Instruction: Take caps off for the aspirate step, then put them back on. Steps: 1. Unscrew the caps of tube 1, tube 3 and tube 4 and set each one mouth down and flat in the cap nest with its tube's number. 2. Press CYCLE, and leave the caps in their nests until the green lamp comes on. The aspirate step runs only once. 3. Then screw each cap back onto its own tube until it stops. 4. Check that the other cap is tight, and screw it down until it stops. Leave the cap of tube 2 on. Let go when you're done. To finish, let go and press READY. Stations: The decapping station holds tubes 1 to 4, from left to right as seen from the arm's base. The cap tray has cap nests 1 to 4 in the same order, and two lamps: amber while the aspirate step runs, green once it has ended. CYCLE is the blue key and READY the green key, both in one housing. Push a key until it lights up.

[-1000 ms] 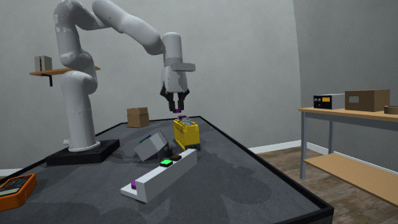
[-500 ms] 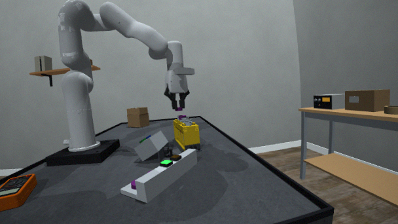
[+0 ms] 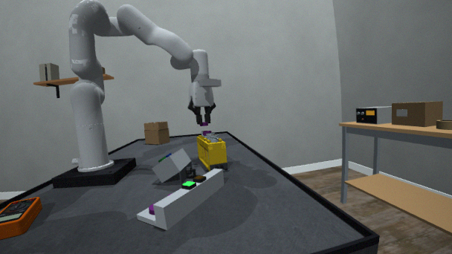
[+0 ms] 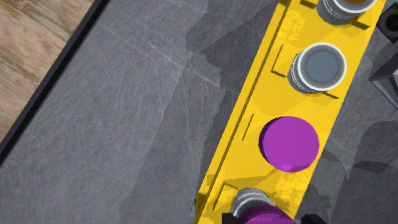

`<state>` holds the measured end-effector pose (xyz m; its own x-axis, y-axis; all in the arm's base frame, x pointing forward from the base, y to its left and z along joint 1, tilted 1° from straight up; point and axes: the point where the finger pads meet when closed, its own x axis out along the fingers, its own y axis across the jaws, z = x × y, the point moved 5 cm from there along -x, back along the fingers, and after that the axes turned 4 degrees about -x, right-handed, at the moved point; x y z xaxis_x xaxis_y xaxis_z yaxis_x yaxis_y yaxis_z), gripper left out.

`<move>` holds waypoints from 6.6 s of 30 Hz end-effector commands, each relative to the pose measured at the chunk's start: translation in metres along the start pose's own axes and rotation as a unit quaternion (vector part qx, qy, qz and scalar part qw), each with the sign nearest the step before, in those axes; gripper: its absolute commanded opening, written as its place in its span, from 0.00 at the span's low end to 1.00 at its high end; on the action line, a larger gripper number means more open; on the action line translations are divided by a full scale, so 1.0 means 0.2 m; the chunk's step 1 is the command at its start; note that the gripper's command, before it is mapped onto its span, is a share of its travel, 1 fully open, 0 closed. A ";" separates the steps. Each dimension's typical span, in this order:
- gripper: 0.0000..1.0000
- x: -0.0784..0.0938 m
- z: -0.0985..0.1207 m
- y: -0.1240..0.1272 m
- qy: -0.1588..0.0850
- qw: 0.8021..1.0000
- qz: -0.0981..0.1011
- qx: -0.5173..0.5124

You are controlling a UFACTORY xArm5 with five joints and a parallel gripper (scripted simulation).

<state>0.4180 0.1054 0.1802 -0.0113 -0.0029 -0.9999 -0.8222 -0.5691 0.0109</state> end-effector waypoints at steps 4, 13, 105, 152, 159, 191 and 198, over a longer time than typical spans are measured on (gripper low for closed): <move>0.00 0.10 0.00 0.00 -0.004 1.000 -0.002 0.000; 0.00 0.10 0.00 0.00 -0.004 1.000 -0.002 0.000; 0.00 0.19 0.00 0.00 -0.004 1.000 -0.002 0.000; 0.46 0.19 0.00 0.00 -0.004 0.924 -0.001 0.383; 0.46 0.19 0.00 0.00 -0.004 0.963 -0.001 0.269; 0.00 0.19 0.00 0.00 -0.004 1.000 -0.002 0.000; 0.00 0.19 0.00 0.00 -0.004 1.000 -0.002 0.016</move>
<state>0.4171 0.1058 0.1411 -0.0128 -0.0033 -0.9999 -0.8254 -0.5644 0.0124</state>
